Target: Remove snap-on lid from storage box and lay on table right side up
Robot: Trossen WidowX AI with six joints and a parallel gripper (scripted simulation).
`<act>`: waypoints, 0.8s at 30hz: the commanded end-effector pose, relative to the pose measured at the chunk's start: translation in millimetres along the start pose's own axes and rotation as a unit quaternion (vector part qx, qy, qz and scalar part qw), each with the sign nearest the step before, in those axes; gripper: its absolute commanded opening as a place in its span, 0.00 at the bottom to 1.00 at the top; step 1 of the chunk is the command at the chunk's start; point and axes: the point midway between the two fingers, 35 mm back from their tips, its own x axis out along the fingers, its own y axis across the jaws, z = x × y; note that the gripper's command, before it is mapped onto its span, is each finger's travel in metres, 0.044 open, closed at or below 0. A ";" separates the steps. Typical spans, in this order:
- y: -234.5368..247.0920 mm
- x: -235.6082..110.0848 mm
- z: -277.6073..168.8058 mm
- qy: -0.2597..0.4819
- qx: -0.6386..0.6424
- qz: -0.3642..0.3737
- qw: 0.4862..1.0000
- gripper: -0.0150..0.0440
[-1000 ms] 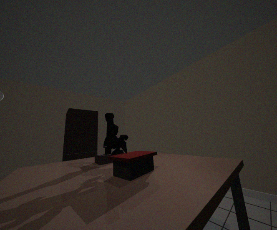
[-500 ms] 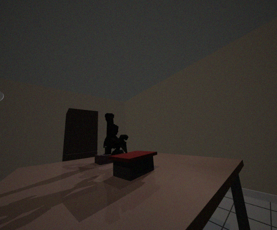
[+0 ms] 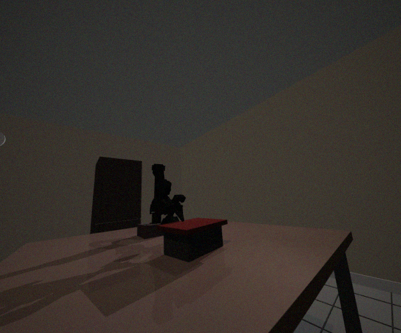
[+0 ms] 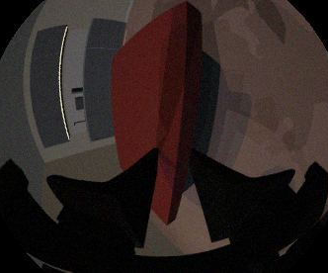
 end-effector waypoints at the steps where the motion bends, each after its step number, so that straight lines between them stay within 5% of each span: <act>1: 1.7 -1.7 -0.1 0.000 -0.001 0.001 1.000 0.25; 24: 4.9 -5.1 -0.2 0.000 -0.001 0.001 1.000 0.25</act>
